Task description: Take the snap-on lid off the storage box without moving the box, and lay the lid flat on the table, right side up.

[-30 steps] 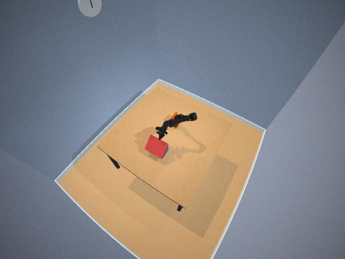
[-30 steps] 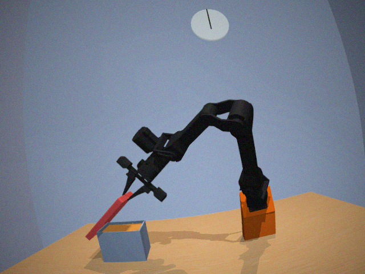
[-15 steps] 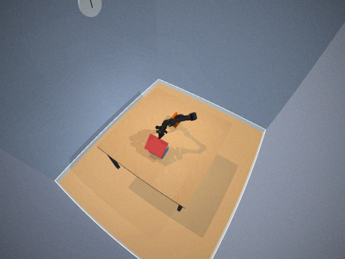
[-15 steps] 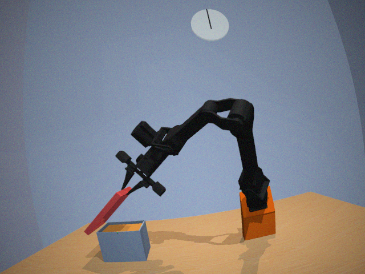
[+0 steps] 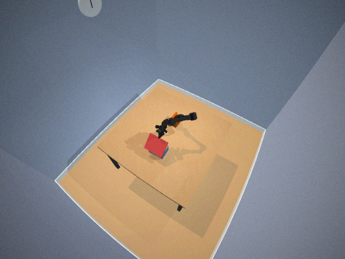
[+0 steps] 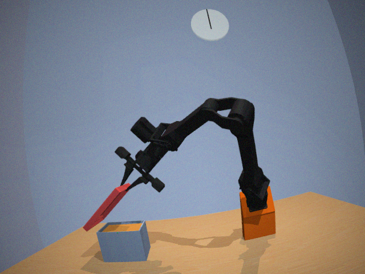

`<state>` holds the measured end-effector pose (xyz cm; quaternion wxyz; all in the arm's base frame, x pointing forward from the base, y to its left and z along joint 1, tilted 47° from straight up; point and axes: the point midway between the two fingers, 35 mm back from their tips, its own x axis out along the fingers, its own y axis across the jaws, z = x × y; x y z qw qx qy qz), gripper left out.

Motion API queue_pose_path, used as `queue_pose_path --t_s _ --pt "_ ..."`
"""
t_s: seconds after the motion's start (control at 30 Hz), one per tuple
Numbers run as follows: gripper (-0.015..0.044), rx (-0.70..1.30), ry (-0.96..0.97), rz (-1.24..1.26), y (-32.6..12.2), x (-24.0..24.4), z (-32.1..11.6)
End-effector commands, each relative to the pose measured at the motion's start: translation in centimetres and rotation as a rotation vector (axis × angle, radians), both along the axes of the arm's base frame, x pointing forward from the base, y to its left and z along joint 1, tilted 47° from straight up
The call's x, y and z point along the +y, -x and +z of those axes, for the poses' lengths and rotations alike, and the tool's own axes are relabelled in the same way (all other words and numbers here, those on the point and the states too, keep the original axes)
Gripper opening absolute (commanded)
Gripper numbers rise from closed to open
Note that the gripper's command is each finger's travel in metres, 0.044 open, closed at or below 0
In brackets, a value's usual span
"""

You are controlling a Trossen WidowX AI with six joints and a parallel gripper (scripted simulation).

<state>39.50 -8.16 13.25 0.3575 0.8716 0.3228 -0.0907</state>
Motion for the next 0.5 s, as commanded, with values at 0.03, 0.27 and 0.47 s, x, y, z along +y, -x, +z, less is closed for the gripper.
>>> queue_pose_path --t_s 0.03,0.27,0.47 --pt "0.0 -0.022 0.014 0.0 -0.2 -0.3 0.7" --pt "0.0 -0.022 0.013 0.0 0.3 0.9 0.8" --pt "0.0 -0.021 0.013 0.0 0.6 1.7 1.7"
